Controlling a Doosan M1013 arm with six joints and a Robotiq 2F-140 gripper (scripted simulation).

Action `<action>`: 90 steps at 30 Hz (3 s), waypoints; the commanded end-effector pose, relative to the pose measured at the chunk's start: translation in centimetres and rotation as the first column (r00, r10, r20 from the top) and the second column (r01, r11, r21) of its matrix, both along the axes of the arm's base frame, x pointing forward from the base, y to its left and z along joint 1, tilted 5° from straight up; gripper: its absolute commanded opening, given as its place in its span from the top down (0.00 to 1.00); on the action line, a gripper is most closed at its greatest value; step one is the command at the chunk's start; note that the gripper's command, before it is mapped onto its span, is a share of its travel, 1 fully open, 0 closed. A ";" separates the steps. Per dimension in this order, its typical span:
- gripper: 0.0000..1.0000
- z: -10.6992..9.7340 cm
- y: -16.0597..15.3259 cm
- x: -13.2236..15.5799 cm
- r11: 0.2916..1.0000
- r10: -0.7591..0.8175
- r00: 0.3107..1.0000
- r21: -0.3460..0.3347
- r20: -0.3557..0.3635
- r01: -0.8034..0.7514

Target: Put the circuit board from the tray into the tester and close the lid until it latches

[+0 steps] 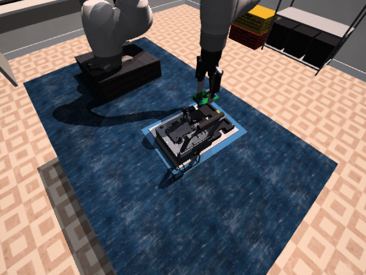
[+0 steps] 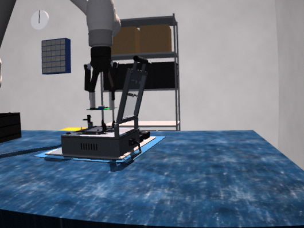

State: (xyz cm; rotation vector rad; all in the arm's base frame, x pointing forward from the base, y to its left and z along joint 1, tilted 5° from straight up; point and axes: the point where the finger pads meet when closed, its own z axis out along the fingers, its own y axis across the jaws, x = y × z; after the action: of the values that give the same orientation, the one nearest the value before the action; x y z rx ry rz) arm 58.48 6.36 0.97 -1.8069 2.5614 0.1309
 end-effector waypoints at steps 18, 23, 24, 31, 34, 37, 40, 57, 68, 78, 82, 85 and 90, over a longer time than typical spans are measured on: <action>0.54 0.0 0.0 0.0 0.999 0.038 0.999 0.002 0.003 -0.038; 0.54 0.0 0.0 0.0 0.999 0.039 0.999 0.002 0.003 -0.039; 0.54 0.0 0.0 0.0 0.999 0.039 0.999 0.002 0.003 -0.039; 0.54 0.0 0.0 0.0 0.999 0.039 0.999 0.002 0.003 -0.039; 0.54 0.0 0.0 0.0 0.999 0.039 0.999 0.002 0.003 -0.039; 0.54 0.0 0.0 0.0 0.999 0.039 0.999 0.002 0.003 -0.039; 0.54 0.0 0.0 0.0 0.999 0.039 0.999 0.002 0.003 -0.039; 0.54 0.0 0.0 0.0 0.999 0.039 0.999 0.002 0.003 -0.039; 0.54 0.0 -0.1 0.0 0.999 0.039 0.999 0.002 0.003 -0.039; 0.54 0.0 -0.9 0.0 0.999 0.039 0.999 0.002 0.003 -0.039; 0.54 0.0 -1.2 0.0 0.999 0.039 0.999 0.002 0.003 -0.039; 0.54 0.0 -1.7 0.0 0.999 0.039 0.999 0.002 0.003 -0.039; 0.54 0.0 -2.9 0.1 0.999 0.039 0.999 0.002 0.003 -0.039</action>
State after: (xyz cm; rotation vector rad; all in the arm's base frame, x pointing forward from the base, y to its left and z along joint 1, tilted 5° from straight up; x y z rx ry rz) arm 58.55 4.09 0.96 -1.8551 2.5247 0.1307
